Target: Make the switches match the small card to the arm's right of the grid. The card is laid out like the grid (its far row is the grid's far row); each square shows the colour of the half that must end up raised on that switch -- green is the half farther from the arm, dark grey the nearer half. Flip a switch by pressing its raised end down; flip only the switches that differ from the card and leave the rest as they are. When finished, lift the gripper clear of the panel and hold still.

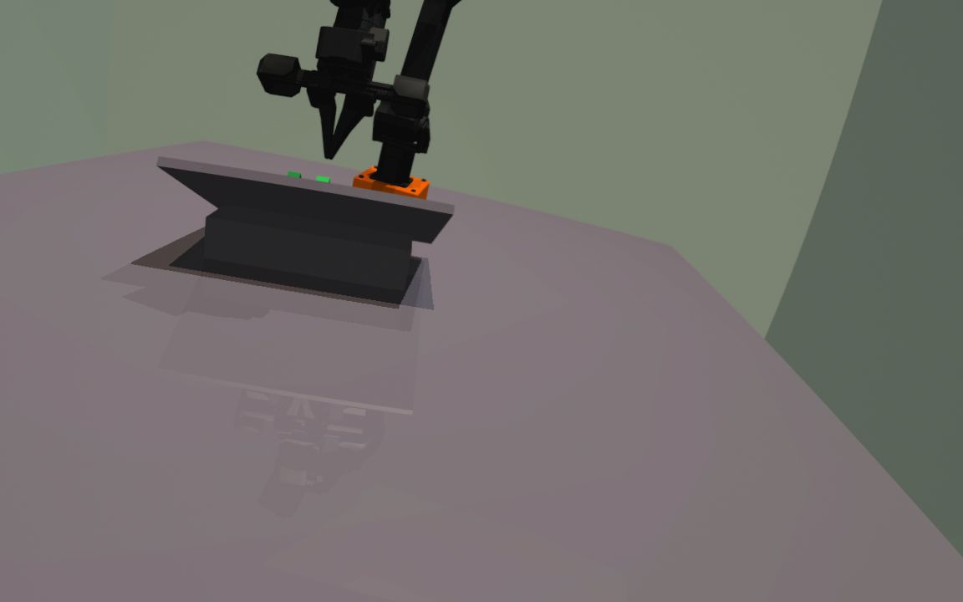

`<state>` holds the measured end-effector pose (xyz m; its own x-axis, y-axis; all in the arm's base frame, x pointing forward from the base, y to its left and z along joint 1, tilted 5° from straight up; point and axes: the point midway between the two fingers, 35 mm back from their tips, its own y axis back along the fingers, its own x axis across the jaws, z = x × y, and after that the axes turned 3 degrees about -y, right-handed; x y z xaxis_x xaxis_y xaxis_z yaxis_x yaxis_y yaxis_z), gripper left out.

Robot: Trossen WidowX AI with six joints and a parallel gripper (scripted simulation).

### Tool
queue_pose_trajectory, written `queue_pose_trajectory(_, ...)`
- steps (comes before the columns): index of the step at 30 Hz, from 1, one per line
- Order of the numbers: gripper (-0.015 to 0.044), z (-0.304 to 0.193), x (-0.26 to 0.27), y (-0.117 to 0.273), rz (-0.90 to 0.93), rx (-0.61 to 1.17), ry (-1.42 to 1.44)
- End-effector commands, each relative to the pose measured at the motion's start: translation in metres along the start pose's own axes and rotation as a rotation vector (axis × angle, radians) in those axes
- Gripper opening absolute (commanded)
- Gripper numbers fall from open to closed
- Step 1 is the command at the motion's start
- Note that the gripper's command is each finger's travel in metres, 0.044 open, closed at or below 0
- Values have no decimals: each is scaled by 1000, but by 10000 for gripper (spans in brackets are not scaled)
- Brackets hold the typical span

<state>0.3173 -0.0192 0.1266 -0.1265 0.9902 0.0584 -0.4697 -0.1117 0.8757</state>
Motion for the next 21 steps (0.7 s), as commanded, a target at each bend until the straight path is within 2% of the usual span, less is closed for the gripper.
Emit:
queue_pose_trajectory(1,0,-2,0,-7,-2,10,-5)
queue_pose_trajectory(21,0,-2,0,-21,-2,9,-5)
